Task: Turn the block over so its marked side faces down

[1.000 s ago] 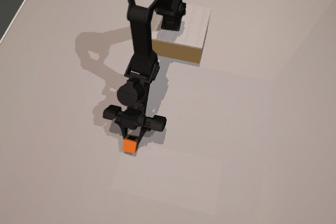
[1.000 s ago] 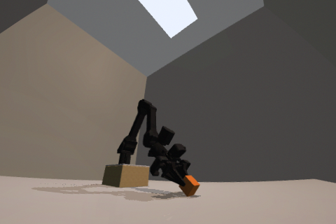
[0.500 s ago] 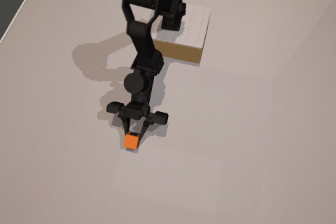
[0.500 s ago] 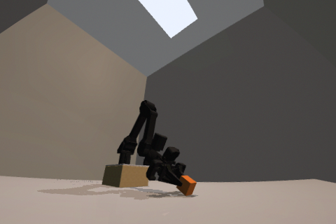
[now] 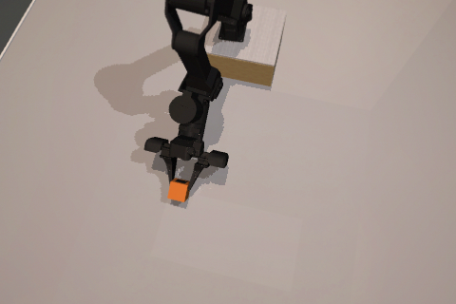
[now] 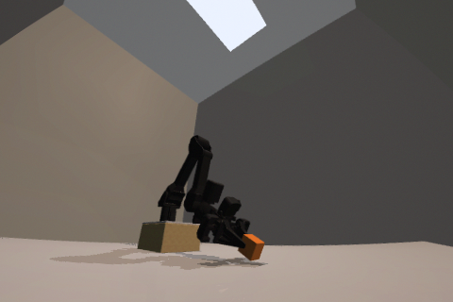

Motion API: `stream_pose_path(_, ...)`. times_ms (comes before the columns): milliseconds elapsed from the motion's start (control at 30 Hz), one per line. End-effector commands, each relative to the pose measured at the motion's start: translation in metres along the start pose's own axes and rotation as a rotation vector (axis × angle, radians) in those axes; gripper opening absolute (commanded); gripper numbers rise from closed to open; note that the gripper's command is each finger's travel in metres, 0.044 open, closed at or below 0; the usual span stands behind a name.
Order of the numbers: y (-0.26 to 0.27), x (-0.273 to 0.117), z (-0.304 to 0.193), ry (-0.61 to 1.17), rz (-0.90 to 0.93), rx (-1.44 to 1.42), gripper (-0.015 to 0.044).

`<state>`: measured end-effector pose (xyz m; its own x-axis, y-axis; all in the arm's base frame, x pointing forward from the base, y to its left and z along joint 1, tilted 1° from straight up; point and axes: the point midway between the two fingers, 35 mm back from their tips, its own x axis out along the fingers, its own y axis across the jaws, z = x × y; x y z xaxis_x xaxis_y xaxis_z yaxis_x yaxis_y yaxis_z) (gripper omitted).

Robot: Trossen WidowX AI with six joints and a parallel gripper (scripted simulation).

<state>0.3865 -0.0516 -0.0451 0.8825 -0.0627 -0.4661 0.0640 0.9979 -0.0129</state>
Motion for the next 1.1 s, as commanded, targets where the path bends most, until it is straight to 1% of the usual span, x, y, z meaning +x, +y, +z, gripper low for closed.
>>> stream_pose_path(0,0.0005,-0.0002,0.0008,-0.005,0.003,0.005,0.0026)
stream_pose_path(533,0.0005,-0.0002,0.0008,-0.005,0.003,0.005,0.0440)
stream_pose_path(1067,0.0005,-0.0002,0.0008,-0.005,0.003,0.005,0.0440)
